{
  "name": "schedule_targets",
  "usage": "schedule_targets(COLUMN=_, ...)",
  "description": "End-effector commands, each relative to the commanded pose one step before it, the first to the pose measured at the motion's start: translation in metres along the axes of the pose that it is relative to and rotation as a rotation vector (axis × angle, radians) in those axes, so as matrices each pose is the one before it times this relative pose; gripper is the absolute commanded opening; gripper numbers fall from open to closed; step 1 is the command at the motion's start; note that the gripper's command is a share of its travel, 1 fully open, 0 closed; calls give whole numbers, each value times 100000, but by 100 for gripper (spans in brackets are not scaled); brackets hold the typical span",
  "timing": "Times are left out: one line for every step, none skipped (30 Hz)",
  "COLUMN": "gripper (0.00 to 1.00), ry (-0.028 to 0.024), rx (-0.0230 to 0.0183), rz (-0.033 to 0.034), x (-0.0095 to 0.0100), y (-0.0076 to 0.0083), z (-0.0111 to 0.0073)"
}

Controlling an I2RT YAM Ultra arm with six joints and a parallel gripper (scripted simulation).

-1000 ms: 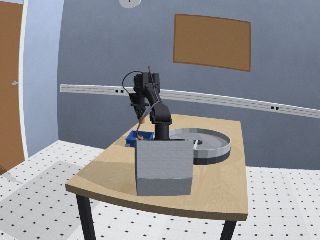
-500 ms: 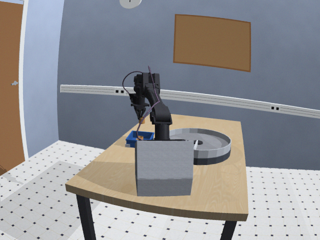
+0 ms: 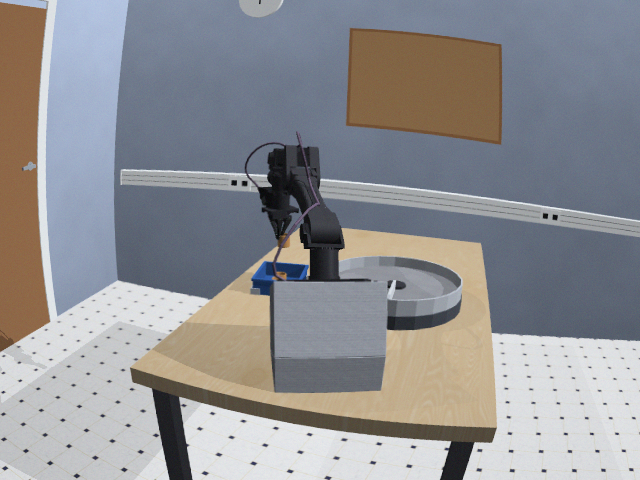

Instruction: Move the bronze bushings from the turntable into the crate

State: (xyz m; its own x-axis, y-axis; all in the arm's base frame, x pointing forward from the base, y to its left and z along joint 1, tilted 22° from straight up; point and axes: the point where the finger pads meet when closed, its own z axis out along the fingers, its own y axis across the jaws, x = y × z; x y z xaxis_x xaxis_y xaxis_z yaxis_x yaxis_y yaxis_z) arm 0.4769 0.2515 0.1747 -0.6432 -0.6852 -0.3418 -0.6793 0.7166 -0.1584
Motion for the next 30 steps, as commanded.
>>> schedule_targets(gripper=0, ry=-349, rx=424, rz=753, x=-42, y=-752, z=-232)
schedule_targets(gripper=0, ry=1, rx=-13, rz=-25, x=-4, y=-2, z=50)
schedule_targets(gripper=0, ry=1, rx=-23, rz=-43, x=-6, y=-3, z=87)
schedule_targets(gripper=0, ry=2, rx=-34, rz=-63, x=-8, y=-3, z=127)
schedule_targets(gripper=0, ry=2, rx=-44, rz=-56, x=-8, y=-4, z=166)
schedule_targets(gripper=0, ry=-110, rx=-23, rz=-46, x=-38, y=-14, z=231)
schedule_targets(gripper=0, ry=-2416, rx=696, rz=90, x=-608, y=-195, z=262)
schedule_targets(gripper=0, ry=4041, rx=-1370, rz=-273, x=940, y=348, z=1423)
schedule_targets(gripper=0, ry=-32, rx=-98, rz=-24, x=-6, y=-8, z=443)
schedule_targets(gripper=0, ry=-38, rx=-114, rz=1, x=-7, y=-10, z=519)
schedule_targets(gripper=0, ry=-30, rx=-90, rz=1, x=-7, y=-19, z=591)
schedule_targets(gripper=0, ry=-16, rx=-44, rz=1, x=-6, y=-33, z=660)
schedule_targets(gripper=0, ry=0, rx=0, rz=0, x=0, y=0, z=0)
schedule_targets(gripper=0, ry=0, rx=0, rz=0, x=0, y=0, z=0)
schedule_targets(gripper=0, ry=29, rx=91, rz=1, x=0, y=-61, z=707)
schedule_targets(gripper=0, ry=-44, rx=-133, rz=1, x=-13, y=-20, z=697)
schedule_targets(gripper=0, ry=-2, rx=-1, rz=1, x=-5, y=-37, z=593)
schedule_targets(gripper=0, ry=-1, rx=-1, rz=1, x=-3, y=-27, z=426)
schedule_targets(gripper=0, ry=-1, rx=0, rz=0, x=-2, y=-16, z=254)
schedule_targets(gripper=0, ry=0, rx=0, rz=0, x=0, y=-7, z=104)
schedule_targets(gripper=0, ry=-1611, rx=490, rz=109, x=-336, y=-90, z=-817)
schedule_targets(gripper=0, ry=-5129, rx=1552, rz=81, x=-1256, y=-322, z=-1895)
schedule_targets(gripper=0, ry=-638, rx=154, rz=-34, x=-189, y=2, z=-166)
schedule_targets(gripper=0, ry=-4, rx=-4, rz=-3, x=-3, y=7, z=-1)
schedule_targets(gripper=0, ry=2, rx=22, rz=9, x=0, y=-4, z=-1)
schedule_targets(gripper=0, ry=34, rx=132, rz=7, x=5, y=-24, z=-2)
schedule_targets(gripper=0, ry=388, rx=-113, rz=-17, x=82, y=34, z=206)
schedule_targets(gripper=0, ry=1394, rx=-453, rz=-64, x=299, y=131, z=741)
schedule_targets(gripper=0, ry=359, rx=-116, rz=-16, x=76, y=33, z=192)
schedule_targets(gripper=0, ry=0, rx=0, rz=0, x=0, y=0, z=0)
